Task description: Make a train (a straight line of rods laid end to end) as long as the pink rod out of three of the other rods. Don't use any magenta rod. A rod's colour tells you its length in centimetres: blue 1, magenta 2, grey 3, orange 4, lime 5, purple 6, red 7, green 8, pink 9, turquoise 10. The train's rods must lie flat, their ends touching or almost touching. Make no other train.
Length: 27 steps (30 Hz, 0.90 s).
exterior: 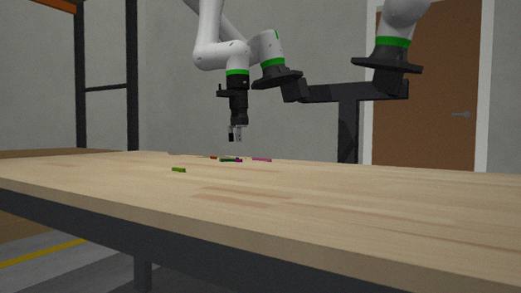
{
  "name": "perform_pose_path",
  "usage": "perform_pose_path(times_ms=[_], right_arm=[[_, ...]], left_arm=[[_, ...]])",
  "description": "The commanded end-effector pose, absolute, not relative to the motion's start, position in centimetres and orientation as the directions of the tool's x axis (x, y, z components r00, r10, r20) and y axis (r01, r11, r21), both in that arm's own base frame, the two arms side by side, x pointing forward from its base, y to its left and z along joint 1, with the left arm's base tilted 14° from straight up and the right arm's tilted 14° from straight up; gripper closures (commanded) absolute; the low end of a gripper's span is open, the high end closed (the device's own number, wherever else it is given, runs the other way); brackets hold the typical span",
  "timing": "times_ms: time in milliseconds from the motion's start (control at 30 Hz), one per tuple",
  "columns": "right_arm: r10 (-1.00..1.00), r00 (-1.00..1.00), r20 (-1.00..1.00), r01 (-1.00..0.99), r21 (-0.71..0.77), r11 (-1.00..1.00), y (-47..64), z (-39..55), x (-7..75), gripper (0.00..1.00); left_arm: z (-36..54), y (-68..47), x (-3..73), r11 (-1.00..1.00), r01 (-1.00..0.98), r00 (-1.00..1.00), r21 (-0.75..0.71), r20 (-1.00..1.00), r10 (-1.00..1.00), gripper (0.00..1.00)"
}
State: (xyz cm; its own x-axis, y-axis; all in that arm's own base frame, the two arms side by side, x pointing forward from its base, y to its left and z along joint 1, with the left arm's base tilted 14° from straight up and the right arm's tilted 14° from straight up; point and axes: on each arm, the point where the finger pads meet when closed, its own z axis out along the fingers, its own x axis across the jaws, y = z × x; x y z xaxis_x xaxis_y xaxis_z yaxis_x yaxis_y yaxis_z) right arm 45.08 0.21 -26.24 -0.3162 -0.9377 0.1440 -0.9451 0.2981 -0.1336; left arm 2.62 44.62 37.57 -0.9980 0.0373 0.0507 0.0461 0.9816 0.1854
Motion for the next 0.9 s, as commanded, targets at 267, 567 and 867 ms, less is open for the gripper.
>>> perform_pose_path(times_ms=[267, 567, 867], right_arm=[[-0.879, -0.453, 0.151, -0.886, -0.185, 0.425, 0.8, -26.55, 44.61, 0.46], [-0.879, -0.453, 0.151, -0.886, -0.185, 0.425, 0.8, -26.55, 44.61, 0.46], [-0.879, -0.453, 0.151, -0.886, -0.185, 0.425, 0.8, -26.55, 44.61, 0.46]], left_arm=[[37.67, 44.62, 2.63, 0.981, 0.046, -0.998, 0.187, 0.05, 0.037, 0.0], [37.67, 44.62, 2.63, 0.981, 0.046, -0.998, 0.187, 0.05, 0.037, 0.0], [37.67, 44.62, 2.63, 0.981, 0.046, -0.998, 0.187, 0.05, 0.037, 0.0]])
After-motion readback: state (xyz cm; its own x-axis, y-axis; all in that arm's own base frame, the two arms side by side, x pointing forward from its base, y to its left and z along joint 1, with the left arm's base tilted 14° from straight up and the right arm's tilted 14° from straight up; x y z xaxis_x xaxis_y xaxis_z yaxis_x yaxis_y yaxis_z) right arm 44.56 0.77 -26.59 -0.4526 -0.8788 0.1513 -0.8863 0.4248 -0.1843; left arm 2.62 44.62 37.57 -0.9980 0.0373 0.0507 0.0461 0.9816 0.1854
